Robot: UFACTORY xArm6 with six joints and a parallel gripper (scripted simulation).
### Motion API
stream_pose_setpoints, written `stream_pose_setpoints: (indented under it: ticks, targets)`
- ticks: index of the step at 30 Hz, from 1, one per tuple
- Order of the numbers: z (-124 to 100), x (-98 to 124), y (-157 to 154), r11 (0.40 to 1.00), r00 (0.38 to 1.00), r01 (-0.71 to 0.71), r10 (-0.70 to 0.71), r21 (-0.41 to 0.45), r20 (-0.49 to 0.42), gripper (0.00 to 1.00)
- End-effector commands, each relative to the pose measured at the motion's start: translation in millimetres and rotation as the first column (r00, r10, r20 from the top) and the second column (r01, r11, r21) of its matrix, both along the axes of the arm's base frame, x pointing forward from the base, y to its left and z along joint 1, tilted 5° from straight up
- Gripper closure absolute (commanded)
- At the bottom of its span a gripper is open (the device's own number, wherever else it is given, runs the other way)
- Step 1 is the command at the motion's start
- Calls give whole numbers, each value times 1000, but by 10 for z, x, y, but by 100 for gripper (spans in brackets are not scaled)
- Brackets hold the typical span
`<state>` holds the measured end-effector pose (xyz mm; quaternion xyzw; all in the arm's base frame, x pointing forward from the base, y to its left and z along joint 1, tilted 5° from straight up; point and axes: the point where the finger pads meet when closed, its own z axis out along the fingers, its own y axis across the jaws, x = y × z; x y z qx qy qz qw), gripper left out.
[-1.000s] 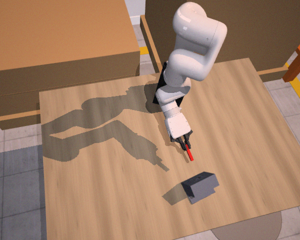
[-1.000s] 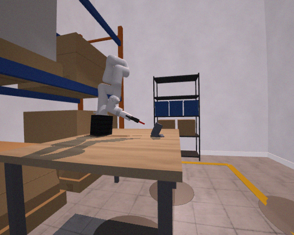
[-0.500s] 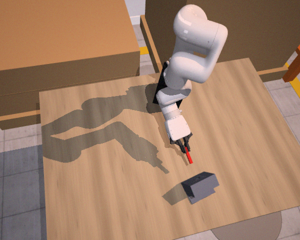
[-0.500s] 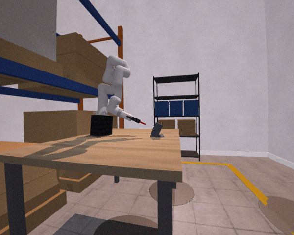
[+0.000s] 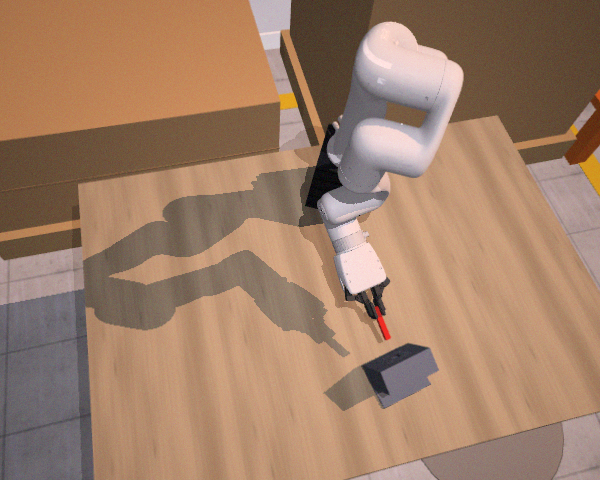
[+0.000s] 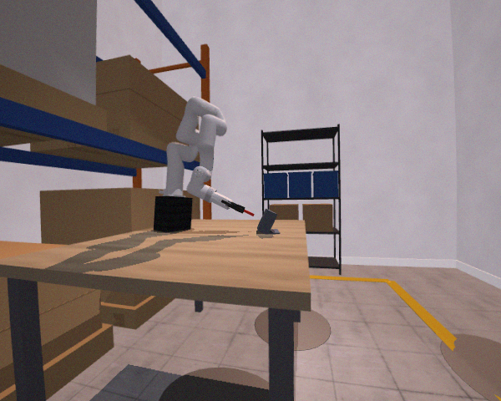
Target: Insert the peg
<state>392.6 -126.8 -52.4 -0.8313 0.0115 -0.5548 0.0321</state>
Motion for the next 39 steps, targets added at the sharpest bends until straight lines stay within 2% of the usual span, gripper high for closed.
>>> stream_pose_setpoints:
  ticks: [1, 39]
  targets:
    - [-36, 112, 6, 1000, 1000, 0, 0, -1, 2, 100]
    - [-142, 371, 17, 1000, 1000, 0, 0, -1, 2, 100]
